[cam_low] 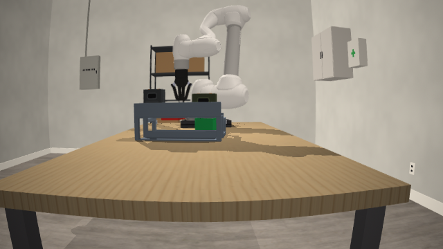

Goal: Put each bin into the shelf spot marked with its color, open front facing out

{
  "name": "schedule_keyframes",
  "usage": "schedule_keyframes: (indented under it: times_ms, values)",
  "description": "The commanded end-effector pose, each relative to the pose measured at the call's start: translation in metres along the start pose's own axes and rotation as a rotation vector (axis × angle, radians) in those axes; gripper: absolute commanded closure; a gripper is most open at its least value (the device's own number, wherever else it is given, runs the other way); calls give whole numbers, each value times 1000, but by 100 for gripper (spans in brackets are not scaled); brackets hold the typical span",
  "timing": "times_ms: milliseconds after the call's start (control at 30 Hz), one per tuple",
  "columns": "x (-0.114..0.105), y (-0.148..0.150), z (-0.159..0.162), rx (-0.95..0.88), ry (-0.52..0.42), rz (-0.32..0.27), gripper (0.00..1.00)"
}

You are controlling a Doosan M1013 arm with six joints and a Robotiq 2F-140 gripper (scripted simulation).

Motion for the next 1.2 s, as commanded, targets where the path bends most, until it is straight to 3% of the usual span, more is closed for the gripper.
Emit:
schedule_keyframes:
  times_ms: [0, 1167]
  values:
    - [-2, 0, 0, 0, 0, 0, 90]
    - [-24, 0, 0, 0, 0, 0, 90]
Point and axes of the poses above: the point where the finger pads meet when closed, its own x axis out along the fingers, its own y axis across the jaws, z = x × y, the point moved 7 cm from there along -x, back along the fingers, and after that the axes turned 1 degree about x, right-handed, at the moved point
